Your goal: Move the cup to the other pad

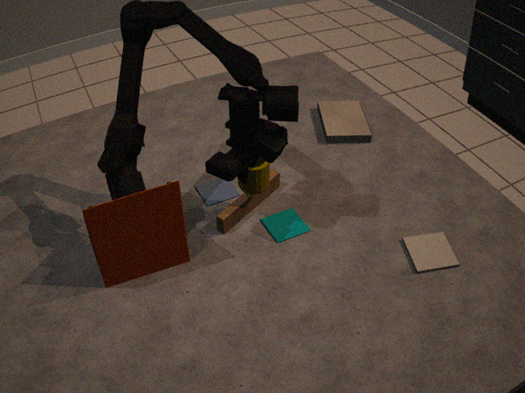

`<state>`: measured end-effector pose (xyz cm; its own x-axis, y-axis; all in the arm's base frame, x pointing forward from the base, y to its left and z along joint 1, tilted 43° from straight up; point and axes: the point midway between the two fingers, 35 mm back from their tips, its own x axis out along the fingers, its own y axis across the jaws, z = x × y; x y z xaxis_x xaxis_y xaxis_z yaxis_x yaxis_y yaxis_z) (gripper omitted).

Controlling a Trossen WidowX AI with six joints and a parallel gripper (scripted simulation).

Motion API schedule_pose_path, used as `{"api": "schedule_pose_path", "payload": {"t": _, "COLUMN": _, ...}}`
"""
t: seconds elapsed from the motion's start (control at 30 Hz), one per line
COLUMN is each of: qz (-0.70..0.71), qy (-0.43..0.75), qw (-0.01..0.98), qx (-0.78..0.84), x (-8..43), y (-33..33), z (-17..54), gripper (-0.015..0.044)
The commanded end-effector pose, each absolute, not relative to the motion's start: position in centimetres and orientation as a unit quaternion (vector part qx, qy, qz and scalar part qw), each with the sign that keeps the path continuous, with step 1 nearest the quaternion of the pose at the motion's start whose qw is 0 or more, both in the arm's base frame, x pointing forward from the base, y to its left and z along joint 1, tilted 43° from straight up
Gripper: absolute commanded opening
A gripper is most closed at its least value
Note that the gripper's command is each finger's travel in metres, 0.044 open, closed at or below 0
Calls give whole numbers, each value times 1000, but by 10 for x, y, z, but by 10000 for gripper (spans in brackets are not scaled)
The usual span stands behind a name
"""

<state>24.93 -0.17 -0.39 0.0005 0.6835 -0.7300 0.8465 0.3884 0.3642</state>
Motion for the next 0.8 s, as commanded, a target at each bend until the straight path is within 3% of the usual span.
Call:
{"api": "schedule_pose_path", "payload": {"t": 0.0, "qz": -89, "qy": 701, "qw": 455, "qx": 543, "x": 254, "y": -7, "z": -7, "gripper": 0}}
{"api": "schedule_pose_path", "payload": {"t": 0.77, "qz": -89, "qy": 700, "qw": 456, "qx": 543, "x": 274, "y": -35, "z": -31, "gripper": 0}}
